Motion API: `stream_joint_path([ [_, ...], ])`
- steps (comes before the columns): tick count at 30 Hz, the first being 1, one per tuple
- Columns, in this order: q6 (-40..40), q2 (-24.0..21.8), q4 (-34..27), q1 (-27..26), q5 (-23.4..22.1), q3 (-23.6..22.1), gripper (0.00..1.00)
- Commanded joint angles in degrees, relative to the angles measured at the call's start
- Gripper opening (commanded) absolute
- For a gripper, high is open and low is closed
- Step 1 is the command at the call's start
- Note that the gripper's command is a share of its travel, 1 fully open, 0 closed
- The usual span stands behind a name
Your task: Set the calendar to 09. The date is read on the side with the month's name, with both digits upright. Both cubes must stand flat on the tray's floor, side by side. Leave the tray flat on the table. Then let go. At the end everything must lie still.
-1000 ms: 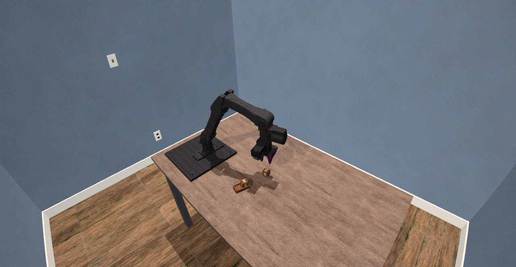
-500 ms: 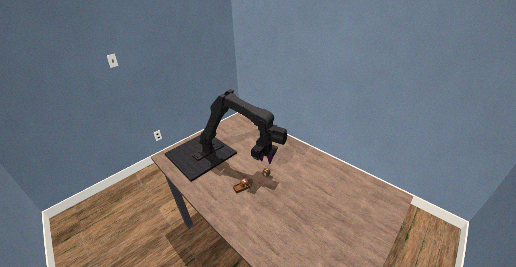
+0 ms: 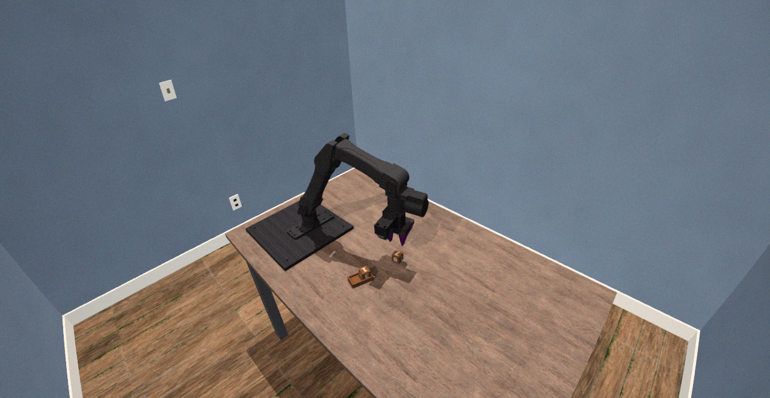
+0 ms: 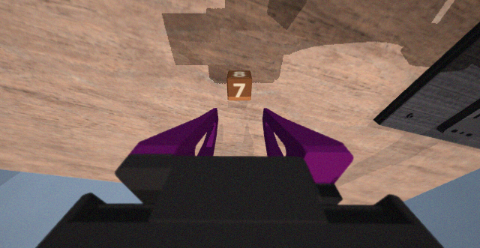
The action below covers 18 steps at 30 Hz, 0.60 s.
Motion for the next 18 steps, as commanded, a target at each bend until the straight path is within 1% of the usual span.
stream_joint_path([
  [1, 0.1, -0.8, 0.4, 0.0, 0.1, 0.1, 0.47],
  [18, 0.1, -0.2, 4.8, 0.0, 0.1, -3.8, 0.47],
])
